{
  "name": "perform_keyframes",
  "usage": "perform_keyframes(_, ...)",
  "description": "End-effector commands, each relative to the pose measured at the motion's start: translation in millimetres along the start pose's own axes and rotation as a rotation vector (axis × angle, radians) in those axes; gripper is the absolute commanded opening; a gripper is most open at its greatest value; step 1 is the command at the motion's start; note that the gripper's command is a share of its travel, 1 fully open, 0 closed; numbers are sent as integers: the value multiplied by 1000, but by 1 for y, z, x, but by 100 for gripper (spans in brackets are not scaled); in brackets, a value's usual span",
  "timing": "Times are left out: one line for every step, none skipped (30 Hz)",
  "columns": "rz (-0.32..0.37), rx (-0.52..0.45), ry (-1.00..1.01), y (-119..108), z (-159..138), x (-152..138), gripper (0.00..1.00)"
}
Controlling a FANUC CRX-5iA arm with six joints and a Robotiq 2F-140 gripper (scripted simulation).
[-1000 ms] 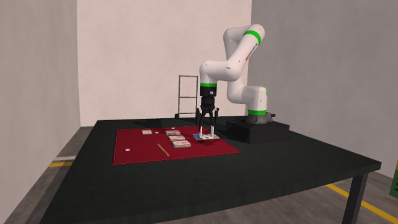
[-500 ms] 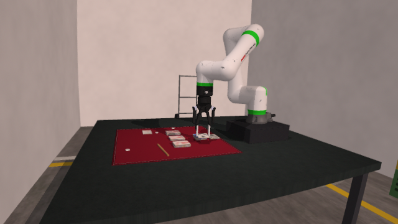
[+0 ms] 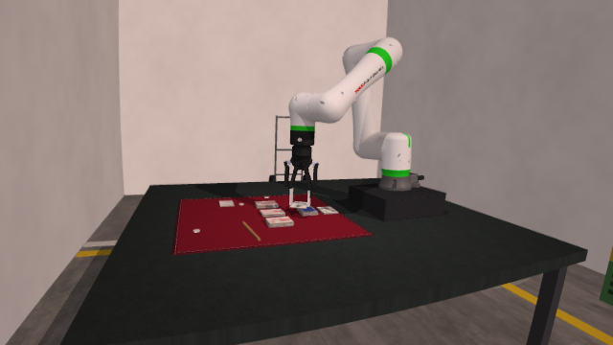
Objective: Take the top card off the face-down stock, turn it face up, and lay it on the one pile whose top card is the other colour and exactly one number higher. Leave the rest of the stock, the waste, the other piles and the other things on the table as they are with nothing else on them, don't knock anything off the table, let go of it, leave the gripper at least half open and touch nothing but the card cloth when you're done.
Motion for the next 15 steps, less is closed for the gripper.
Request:
perform_keyframes(1,0,51,-1,6,-8,41)
perform_keyframes(1,0,86,-1,10,-13,41)
perform_keyframes(1,0,122,-1,14,-18,41)
perform_keyframes(1,0,158,-2,19,-22,41)
perform_keyframes(1,0,194,-2,23,-27,41)
perform_keyframes(1,0,230,-2,27,-32,41)
perform_keyframes(1,0,266,-3,31,-37,41)
perform_keyframes(1,0,302,-3,35,-42,41)
perform_keyframes(1,0,338,-3,39,-47,41)
perform_keyframes(1,0,373,-4,44,-52,41)
perform_keyframes(1,0,408,-4,48,-57,41)
perform_keyframes(1,0,443,-4,52,-62,41)
perform_keyframes(1,0,477,-5,56,-66,41)
perform_keyframes(1,0,477,-5,56,-66,41)
perform_keyframes(1,0,477,-5,56,-66,41)
Point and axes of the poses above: the point where the finger pads meet when closed, its own y axis out along the fingers, its own x axis across the jaws, z = x × y, the point moved 1 cm from there along -y, back along the fingers, and after that the axes turned 11 degrees about -y, right-handed, at the moved point
